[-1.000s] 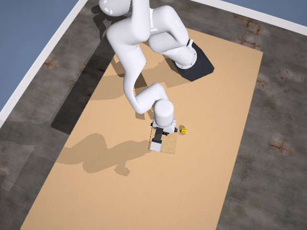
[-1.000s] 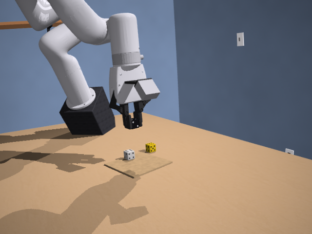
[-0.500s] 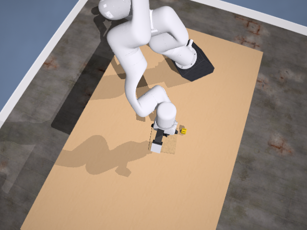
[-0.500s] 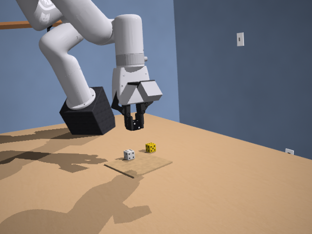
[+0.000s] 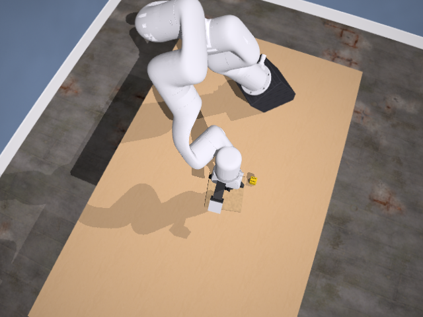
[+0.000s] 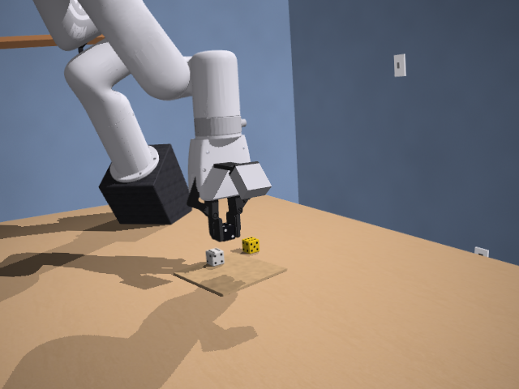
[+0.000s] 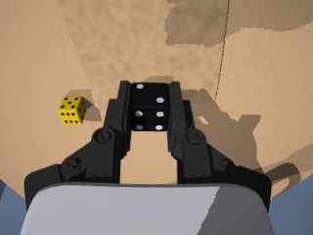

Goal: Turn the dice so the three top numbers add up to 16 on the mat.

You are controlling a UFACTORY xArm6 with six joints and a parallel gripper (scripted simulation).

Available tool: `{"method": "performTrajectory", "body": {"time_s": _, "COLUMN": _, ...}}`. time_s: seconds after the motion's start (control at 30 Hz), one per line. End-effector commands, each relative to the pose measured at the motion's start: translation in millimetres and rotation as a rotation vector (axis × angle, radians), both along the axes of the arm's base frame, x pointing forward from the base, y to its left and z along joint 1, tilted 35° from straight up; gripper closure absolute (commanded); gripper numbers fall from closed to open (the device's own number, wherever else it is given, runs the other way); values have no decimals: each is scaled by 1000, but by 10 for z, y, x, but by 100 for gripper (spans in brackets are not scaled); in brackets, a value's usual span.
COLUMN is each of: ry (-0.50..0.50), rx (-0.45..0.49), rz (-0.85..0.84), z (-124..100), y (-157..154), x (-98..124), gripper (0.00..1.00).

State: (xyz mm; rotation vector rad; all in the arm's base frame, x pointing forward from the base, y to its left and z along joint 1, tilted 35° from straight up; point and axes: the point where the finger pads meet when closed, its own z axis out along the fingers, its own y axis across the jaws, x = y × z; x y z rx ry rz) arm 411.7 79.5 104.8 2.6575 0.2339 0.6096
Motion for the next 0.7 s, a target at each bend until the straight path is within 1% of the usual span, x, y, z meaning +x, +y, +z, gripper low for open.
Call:
{"method": "performTrajectory", "body": {"time_s": 0.0, "ry": -6, "rx": 0, "rz": 1, "z": -92, "y": -33, "x": 78, "gripper": 79}}
{"method": "performTrajectory", "body": {"time_s": 0.03, "ry": -6, "rx": 0, "rz": 1, "z": -92, "y": -33, "x": 78, "gripper": 79}}
{"method": "performTrajectory", "body": {"time_s": 0.2, "ry": -6, "rx": 0, "rz": 1, "z": -268, "y": -107, "x": 176, "gripper": 79}}
{"method": "performTrajectory", "body": {"time_s": 0.37, "ry": -6, "rx": 0, "rz": 1, "z": -382, "y": -154, "x": 239, "gripper": 79}}
{"method": "performTrajectory", "body": {"time_s": 0.67, "ry": -6, "rx": 0, "rz": 1, "z": -421, "y": -171, "x": 261, "gripper": 79}}
